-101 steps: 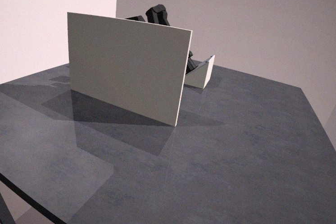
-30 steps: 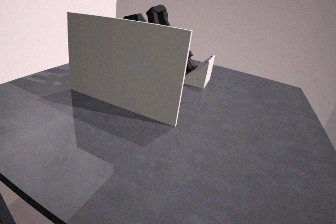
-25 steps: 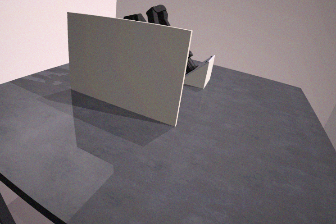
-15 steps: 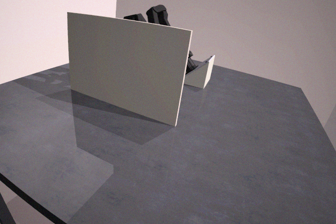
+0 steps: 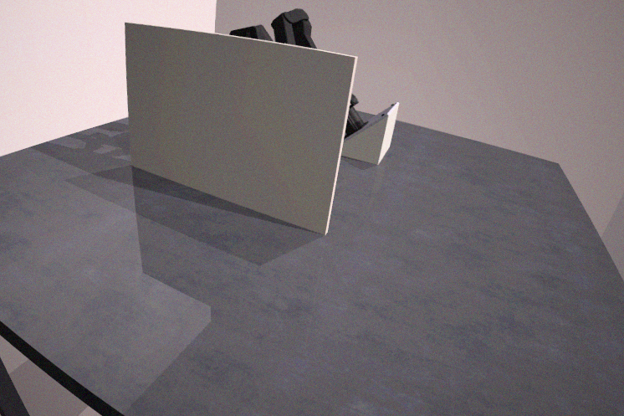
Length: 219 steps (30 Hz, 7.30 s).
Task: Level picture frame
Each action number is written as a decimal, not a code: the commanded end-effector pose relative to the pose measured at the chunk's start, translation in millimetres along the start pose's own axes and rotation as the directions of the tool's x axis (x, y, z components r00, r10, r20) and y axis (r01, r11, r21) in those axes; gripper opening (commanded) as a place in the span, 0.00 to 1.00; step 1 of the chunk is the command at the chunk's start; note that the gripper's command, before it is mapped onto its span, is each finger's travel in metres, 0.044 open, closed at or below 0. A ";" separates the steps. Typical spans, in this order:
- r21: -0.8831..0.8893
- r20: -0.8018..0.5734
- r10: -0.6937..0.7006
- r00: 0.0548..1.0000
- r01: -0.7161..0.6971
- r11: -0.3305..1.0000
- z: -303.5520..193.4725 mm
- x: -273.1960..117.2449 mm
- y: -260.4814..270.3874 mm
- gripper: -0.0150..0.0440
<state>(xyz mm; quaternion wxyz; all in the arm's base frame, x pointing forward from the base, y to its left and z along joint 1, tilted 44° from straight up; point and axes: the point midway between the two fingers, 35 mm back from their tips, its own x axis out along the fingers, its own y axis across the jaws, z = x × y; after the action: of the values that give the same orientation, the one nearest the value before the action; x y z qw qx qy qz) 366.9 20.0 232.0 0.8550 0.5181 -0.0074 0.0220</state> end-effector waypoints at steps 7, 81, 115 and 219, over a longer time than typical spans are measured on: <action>-0.005 0.000 0.007 1.000 -0.007 1.000 -1.8 -0.1 1.2 0.25; -0.084 0.004 0.002 1.000 -0.002 0.996 -6.1 0.4 -6.8 0.25; -0.254 0.005 0.003 1.000 -0.001 0.967 -6.5 0.7 -8.0 0.25; 0.142 -0.005 -0.003 1.000 0.004 0.990 0.5 -122.7 49.6 0.69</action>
<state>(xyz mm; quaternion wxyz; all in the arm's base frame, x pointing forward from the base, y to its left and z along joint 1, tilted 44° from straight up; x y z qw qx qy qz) 242.1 39.7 272.0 0.8173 0.5756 -0.0021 0.0254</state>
